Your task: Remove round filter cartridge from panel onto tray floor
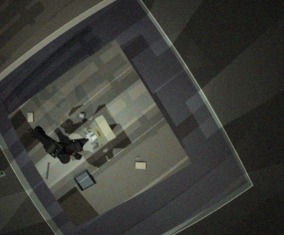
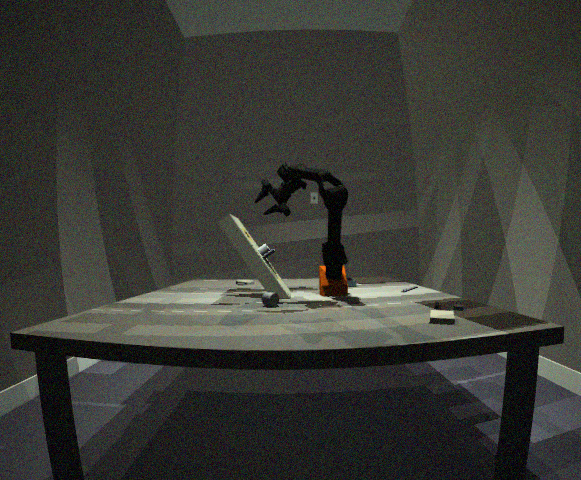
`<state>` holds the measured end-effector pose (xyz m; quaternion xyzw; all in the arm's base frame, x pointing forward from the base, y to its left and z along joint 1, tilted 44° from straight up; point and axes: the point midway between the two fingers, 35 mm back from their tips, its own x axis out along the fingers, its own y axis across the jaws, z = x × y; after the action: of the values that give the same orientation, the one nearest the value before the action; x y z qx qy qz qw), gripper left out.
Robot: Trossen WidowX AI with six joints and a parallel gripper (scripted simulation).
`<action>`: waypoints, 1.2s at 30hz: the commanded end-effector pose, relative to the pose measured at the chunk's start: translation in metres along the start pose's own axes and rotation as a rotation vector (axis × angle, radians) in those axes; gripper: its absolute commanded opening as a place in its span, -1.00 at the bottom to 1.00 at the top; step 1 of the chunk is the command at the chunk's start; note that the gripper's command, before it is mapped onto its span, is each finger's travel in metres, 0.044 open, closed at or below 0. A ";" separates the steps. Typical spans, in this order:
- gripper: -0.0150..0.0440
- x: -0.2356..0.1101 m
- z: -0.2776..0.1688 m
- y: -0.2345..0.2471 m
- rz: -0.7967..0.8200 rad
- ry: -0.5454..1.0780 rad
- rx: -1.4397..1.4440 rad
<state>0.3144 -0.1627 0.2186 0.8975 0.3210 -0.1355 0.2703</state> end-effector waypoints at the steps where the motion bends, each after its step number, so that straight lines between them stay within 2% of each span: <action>1: 0.54 0.006 0.007 -0.008 -0.042 -0.008 -0.137; 11: 0.54 0.028 0.028 -0.058 -0.235 0.041 -0.958; 21: 0.54 0.040 0.042 -0.112 -0.393 0.298 -1.754; 36: 0.54 0.048 0.044 -0.119 -0.400 0.322 -1.806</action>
<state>0.2699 -0.0883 0.1192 0.2855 0.4847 0.2456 0.7895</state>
